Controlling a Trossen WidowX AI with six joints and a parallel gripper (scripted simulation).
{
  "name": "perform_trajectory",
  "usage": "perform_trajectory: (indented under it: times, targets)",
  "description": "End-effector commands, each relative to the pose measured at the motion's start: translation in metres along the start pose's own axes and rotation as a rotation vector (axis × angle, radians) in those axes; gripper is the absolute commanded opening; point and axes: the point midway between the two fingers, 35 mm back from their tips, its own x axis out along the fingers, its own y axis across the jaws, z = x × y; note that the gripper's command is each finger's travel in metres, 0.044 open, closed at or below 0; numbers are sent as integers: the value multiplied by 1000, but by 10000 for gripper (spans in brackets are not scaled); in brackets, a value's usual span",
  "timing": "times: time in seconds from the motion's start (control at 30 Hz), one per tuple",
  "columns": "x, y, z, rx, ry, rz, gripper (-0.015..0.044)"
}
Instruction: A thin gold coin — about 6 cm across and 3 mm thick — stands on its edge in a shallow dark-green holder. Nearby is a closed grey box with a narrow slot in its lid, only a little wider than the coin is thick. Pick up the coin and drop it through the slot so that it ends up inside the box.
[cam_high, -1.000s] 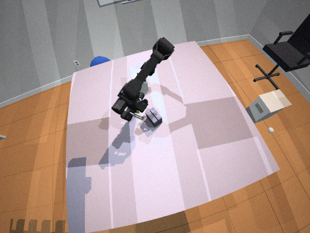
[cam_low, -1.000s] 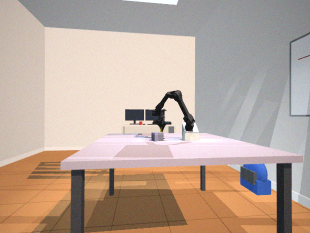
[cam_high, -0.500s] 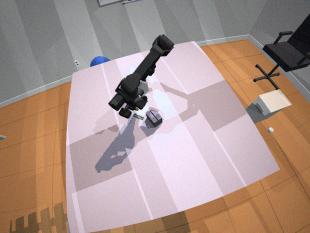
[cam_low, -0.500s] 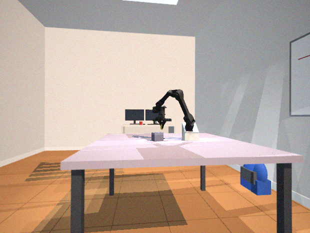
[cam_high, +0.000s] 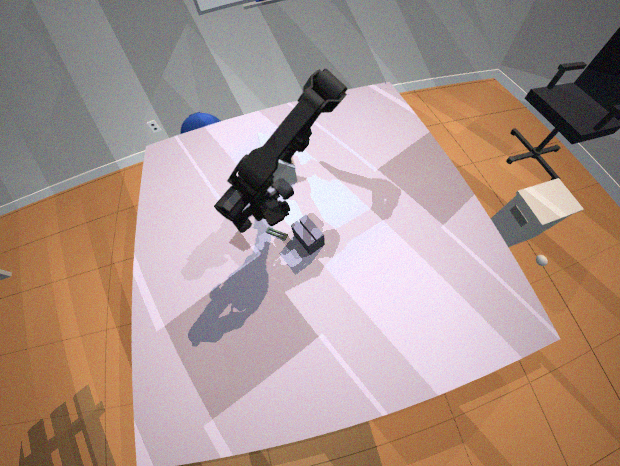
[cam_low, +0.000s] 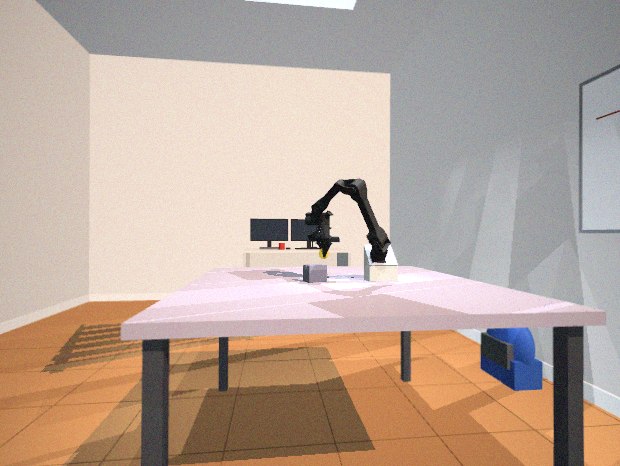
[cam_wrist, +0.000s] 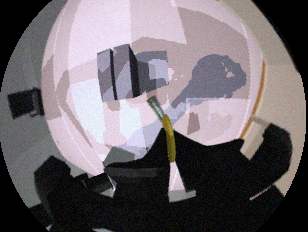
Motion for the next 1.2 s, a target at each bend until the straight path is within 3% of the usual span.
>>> perform_trajectory:
  times: [0.0, 1.17]
  targets:
    - [-2, -2, 0, 64, 2, -5, 0]
    - [-3, 40, 65, 65, 2, -11, 0]
